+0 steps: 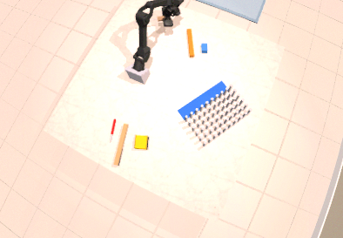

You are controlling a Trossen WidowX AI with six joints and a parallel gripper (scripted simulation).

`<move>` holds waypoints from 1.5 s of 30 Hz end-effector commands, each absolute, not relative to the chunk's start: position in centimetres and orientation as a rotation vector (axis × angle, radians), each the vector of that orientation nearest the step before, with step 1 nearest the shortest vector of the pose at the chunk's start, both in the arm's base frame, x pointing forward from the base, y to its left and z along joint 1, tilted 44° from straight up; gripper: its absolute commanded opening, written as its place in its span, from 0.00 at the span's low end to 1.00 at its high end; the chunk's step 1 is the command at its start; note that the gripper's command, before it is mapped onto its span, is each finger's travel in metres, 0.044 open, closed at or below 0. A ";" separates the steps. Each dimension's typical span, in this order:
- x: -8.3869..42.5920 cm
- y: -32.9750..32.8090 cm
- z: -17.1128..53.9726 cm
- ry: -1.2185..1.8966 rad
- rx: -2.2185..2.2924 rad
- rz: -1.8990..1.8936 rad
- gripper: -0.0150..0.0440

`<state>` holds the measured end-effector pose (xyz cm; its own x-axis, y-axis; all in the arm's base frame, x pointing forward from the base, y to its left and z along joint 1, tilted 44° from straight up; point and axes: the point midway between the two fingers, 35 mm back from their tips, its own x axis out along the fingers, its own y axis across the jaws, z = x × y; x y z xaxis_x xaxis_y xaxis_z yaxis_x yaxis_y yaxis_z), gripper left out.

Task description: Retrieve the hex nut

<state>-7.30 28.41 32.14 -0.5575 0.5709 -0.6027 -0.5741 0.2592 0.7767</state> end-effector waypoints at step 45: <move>-8.2 31.0 28.9 1.570 0.003 1.489 0.25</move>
<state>-8.09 30.83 29.13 -0.5585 0.5715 -0.6013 -0.5725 0.2590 0.7779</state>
